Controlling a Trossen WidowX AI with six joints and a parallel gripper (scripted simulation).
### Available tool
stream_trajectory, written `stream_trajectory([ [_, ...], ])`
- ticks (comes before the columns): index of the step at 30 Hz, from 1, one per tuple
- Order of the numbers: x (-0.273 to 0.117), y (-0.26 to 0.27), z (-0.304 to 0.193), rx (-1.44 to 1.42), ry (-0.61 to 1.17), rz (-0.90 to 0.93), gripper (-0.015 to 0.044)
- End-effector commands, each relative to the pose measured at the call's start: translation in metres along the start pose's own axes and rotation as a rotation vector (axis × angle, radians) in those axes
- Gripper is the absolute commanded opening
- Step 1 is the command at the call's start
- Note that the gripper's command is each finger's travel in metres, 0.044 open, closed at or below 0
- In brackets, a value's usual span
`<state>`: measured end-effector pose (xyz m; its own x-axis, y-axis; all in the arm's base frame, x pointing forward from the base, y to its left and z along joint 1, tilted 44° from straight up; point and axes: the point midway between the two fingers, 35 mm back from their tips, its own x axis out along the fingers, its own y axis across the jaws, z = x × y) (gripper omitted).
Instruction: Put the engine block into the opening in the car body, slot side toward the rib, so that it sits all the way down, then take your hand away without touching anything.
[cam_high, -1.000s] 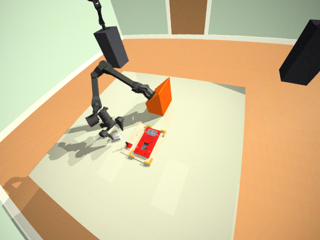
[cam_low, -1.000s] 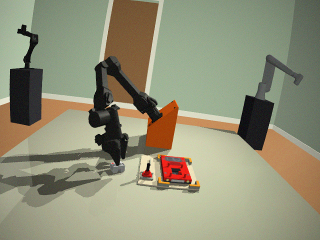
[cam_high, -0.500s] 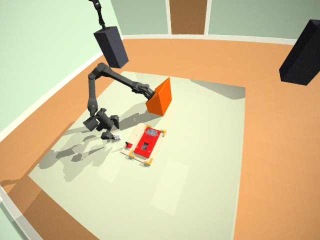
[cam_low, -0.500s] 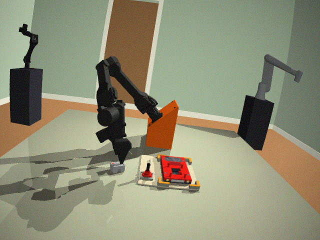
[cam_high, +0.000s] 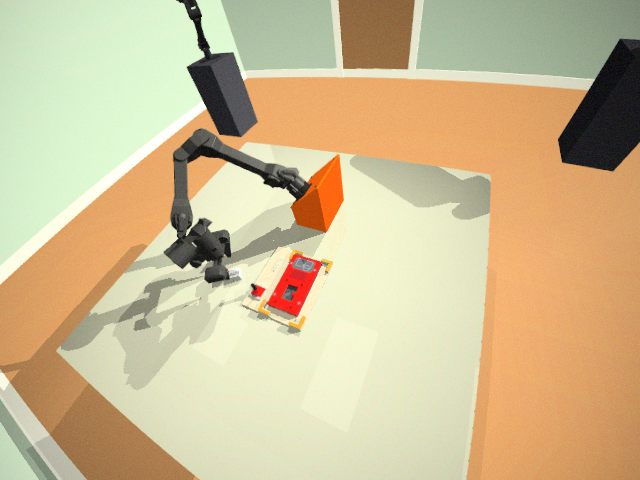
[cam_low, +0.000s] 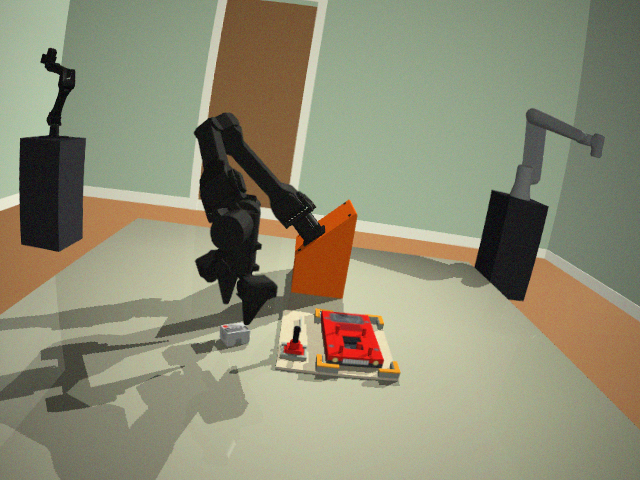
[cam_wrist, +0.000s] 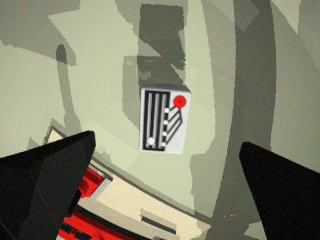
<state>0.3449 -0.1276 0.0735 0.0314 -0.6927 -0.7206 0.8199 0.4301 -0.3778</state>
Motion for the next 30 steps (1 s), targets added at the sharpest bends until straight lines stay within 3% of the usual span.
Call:
stream_trajectory([
  [1,0.003,0.004,0.001,0.000,-0.007,0.001,0.0440],
  [24,0.040,0.004,0.001,0.000,-0.008,0.000,0.0440],
  [30,0.040,0.004,0.001,0.000,-0.008,0.000,0.0282],
])
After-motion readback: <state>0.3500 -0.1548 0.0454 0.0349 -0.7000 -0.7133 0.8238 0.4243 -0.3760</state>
